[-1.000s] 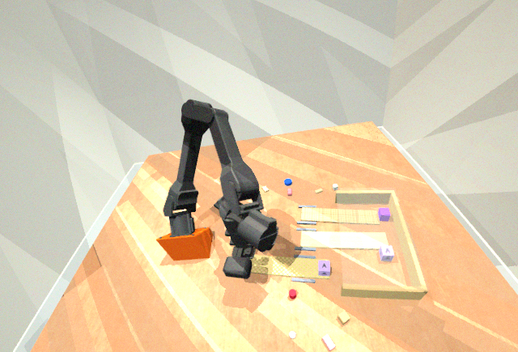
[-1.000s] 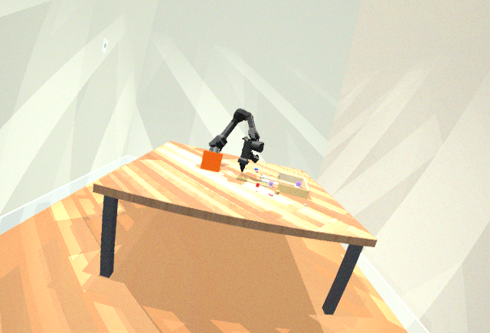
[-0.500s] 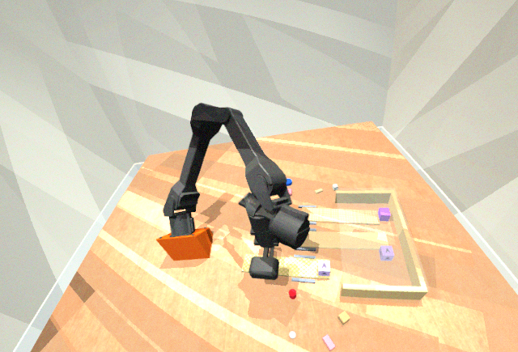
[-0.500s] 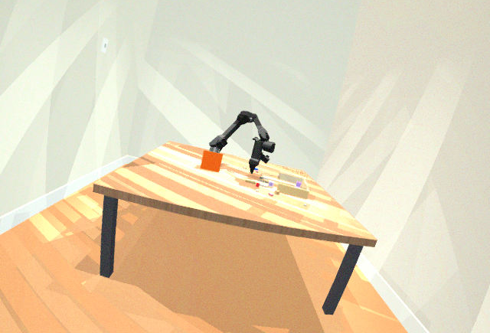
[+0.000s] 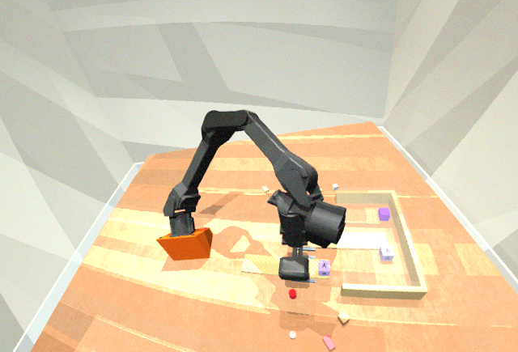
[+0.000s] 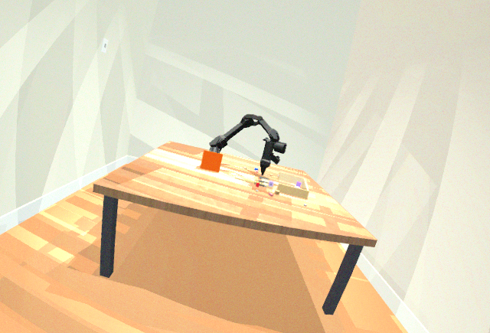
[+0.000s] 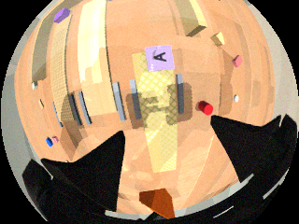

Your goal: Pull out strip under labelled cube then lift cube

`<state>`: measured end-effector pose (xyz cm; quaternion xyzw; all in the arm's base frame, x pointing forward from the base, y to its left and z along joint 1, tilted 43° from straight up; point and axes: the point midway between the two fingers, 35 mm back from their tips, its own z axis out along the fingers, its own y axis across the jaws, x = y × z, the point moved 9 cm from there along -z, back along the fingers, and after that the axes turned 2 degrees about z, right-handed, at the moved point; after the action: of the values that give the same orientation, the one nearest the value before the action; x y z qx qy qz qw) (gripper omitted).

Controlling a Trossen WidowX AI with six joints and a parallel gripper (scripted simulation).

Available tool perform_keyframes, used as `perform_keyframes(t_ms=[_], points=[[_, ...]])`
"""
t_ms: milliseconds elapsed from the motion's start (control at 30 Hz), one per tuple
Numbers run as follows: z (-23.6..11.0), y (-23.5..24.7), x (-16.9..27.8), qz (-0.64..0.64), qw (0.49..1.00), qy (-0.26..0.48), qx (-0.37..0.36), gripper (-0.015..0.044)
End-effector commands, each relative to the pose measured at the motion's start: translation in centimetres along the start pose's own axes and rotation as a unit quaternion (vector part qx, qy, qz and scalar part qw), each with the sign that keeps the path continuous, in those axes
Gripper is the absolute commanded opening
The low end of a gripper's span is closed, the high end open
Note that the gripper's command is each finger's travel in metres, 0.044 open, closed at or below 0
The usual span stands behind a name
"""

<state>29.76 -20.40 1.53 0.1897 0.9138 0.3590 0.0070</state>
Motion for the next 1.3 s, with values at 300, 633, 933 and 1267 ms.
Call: perform_keyframes(t_ms=[300, 633, 933, 1267], points=[[0.2, -0.1, -5.5, 0.004, 1.0, 0.004, -0.004, 0.044], [1.3, -0.1, -6.8, 0.003, 1.0, 0.004, -0.004, 0.0282], [2.8, -0.1, -6.9, 0.003, 1.0, 0.004, -0.004, 0.025], [4.4, -0.1, -6.9, 0.003, 1.0, 0.004, -0.004, 0.025]])
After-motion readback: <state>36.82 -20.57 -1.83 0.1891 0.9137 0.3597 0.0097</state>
